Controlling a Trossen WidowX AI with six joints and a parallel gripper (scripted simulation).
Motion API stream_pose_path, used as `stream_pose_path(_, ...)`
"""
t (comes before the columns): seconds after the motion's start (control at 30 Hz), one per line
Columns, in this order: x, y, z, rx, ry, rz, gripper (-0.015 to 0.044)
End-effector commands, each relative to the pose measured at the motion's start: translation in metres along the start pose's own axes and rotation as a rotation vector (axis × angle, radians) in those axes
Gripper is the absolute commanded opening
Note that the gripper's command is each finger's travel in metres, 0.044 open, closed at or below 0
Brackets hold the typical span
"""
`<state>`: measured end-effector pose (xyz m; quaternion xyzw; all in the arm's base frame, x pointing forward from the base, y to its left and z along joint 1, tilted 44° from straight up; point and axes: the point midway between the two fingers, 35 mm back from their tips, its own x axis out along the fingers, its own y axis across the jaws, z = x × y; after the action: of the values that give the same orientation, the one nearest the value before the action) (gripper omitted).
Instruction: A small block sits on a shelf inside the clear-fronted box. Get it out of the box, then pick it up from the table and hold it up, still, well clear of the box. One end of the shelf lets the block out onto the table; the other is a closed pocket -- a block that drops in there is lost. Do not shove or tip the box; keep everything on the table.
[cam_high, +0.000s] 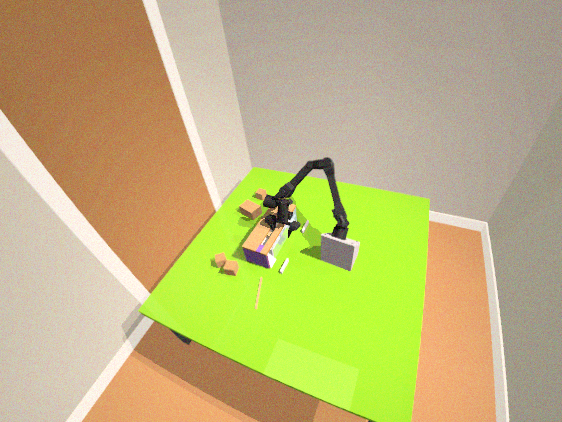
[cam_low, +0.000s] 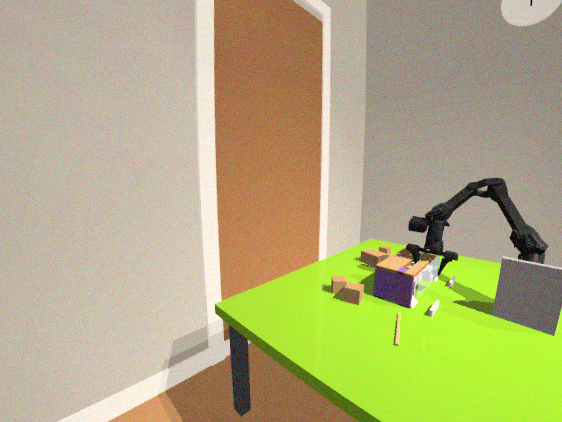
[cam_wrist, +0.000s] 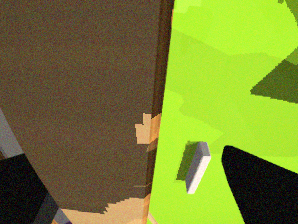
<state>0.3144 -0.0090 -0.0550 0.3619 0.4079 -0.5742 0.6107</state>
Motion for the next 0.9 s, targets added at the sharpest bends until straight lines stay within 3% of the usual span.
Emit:
stream_pose_path(0.0,-0.003,0.0,0.007,0.005,0.003,0.002,0.04)
stream_pose_path(0.87,0.002,0.0,-0.006,0.005,0.004,0.002,0.04)
